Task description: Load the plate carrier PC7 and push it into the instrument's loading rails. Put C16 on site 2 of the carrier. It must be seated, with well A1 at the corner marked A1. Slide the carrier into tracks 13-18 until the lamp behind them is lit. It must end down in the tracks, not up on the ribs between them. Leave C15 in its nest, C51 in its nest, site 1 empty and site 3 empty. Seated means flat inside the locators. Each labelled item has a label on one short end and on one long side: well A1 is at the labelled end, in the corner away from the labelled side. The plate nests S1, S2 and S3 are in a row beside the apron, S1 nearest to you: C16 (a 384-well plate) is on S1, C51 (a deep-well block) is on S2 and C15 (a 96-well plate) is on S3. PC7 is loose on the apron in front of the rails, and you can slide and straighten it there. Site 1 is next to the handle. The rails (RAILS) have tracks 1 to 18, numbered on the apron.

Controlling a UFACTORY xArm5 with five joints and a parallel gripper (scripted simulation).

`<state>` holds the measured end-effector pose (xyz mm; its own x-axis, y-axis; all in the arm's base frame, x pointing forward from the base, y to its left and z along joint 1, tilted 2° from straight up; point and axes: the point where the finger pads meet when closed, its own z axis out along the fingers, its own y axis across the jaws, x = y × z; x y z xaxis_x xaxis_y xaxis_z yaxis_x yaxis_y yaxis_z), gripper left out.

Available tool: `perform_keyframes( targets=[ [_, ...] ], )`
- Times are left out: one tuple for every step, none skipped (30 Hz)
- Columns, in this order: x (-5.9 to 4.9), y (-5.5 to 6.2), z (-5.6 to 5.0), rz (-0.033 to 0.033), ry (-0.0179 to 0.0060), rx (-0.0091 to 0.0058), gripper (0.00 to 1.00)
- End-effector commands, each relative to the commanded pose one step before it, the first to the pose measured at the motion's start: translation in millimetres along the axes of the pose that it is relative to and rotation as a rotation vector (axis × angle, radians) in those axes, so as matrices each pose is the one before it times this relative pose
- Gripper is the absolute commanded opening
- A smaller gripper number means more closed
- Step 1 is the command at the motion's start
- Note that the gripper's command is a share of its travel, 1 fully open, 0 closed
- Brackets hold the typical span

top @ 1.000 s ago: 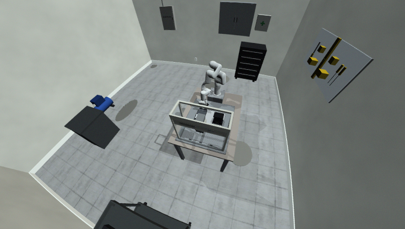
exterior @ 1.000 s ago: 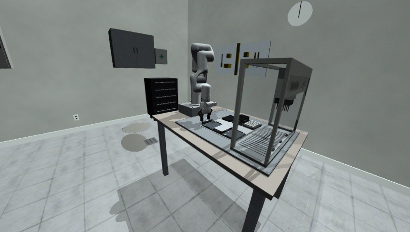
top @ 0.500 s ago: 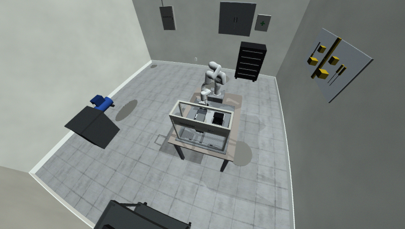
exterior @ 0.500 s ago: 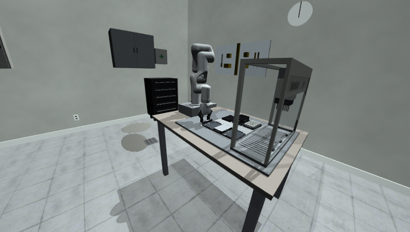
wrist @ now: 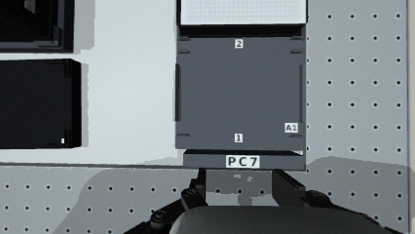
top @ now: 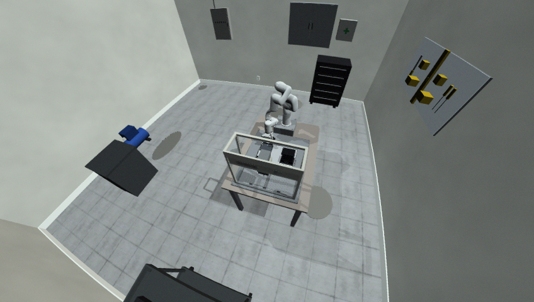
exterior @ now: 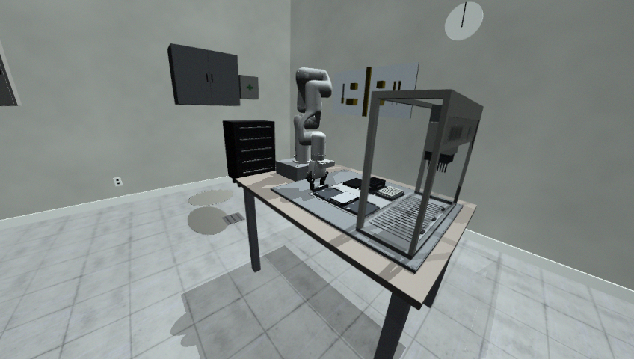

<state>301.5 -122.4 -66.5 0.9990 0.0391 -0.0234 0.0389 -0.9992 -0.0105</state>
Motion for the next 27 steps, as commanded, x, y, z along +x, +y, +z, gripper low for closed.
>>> perform_keyframes(
  targets=[
    [0.99, 0.44, -0.6, -0.00001, 0.00238, -0.00105, 0.81],
    [1.0, 0.0, 0.0, 0.0, -0.00002, -0.00002, 0.81],
    [1.0, 0.0, 0.0, 0.0, -0.00002, -0.00002, 0.81],
    [1.0, 0.0, 0.0, 0.0, -0.00002, -0.00002, 0.81],
    [1.0, 0.0, 0.0, 0.0, -0.00002, -0.00002, 0.81],
    [1.0, 0.0, 0.0, 0.0, -0.00002, -0.00002, 0.81],
    [1.0, 0.0, 0.0, 0.0, -0.00002, -0.00002, 0.81],
    [1.0, 0.0, 0.0, 0.0, -0.00002, -0.00002, 0.81],
    [1.0, 0.0, 0.0, 0.0, -0.00002, -0.00002, 0.81],
    [1.0, 0.0, 0.0, 0.0, -0.00002, -0.00002, 0.81],
    [1.0, 0.0, 0.0, 0.0, -0.00002, -0.00002, 0.81],
    [1.0, 0.0, 0.0, 0.0, -0.00002, -0.00002, 0.81],
    [1.0, 0.0, 0.0, 0.0, -0.00002, -0.00002, 0.81],
    [1.0, 0.0, 0.0, 0.0, -0.00002, -0.00002, 0.81],
    [1.0, 0.0, 0.0, 0.0, -0.00002, -0.00002, 0.81],
    [1.0, 0.0, 0.0, 0.0, -0.00002, -0.00002, 0.81],
    [0.0, 0.0, 0.0, 0.0, 0.0, 0.0, 0.81],
    [0.0, 0.0, 0.0, 0.0, 0.0, 0.0, 0.81],
    [1.0, 0.0, 0.0, 0.0, -0.00002, -0.00002, 0.81],
    [1.0, 0.0, 0.0, 0.0, -0.00002, -0.00002, 0.81],
    [1.0, 0.0, 0.0, 0.0, -0.00002, -0.00002, 0.81],
    [1.0, 0.0, 0.0, 0.0, -0.00002, -0.00002, 0.81],
    [1.0, 0.0, 0.0, 0.0, -0.00002, -0.00002, 0.81],
    [1.0, 0.0, 0.0, 0.0, -0.00002, -0.00002, 0.81],
    [1.0, 0.0, 0.0, 0.0, -0.00002, -0.00002, 0.81],
    [1.0, 0.0, 0.0, 0.0, -0.00002, -0.00002, 0.81],
    [1.0, 0.0, 0.0, 0.0, -0.00002, -0.00002, 0.81]
  ],
)
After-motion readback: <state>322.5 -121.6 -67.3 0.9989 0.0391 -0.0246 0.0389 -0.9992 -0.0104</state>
